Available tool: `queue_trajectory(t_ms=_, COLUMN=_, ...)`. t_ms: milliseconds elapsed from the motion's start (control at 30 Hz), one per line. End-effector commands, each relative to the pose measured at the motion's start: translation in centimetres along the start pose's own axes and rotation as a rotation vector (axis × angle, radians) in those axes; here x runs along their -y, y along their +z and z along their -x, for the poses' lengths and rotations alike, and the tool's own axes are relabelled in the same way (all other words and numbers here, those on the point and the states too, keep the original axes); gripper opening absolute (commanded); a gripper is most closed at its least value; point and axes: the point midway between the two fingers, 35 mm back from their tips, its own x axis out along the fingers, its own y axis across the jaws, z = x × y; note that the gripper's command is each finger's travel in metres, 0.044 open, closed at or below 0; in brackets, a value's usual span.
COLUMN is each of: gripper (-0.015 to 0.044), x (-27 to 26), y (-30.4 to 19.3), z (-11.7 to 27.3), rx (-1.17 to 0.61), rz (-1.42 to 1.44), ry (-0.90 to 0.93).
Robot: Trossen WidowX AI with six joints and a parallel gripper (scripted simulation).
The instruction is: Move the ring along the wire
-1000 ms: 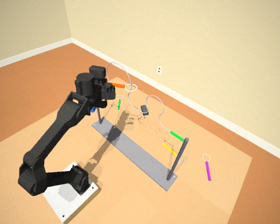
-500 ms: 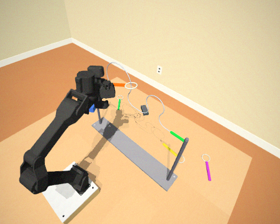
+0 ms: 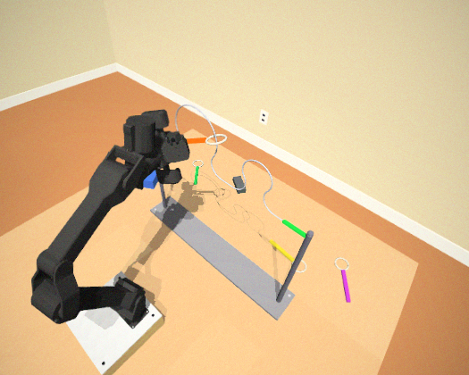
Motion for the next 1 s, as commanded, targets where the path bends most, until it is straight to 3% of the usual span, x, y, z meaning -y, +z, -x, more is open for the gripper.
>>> queue_trajectory(t_ms=0, gripper=-0.0150, x=-0.09, y=0.03, z=0.00, rx=0.008, rz=0.052, ry=-0.020)
queue_trajectory(t_ms=967, gripper=-0.0150, x=0.86, y=0.20, z=-0.03, rx=0.043, rz=0.314, ry=-0.166)
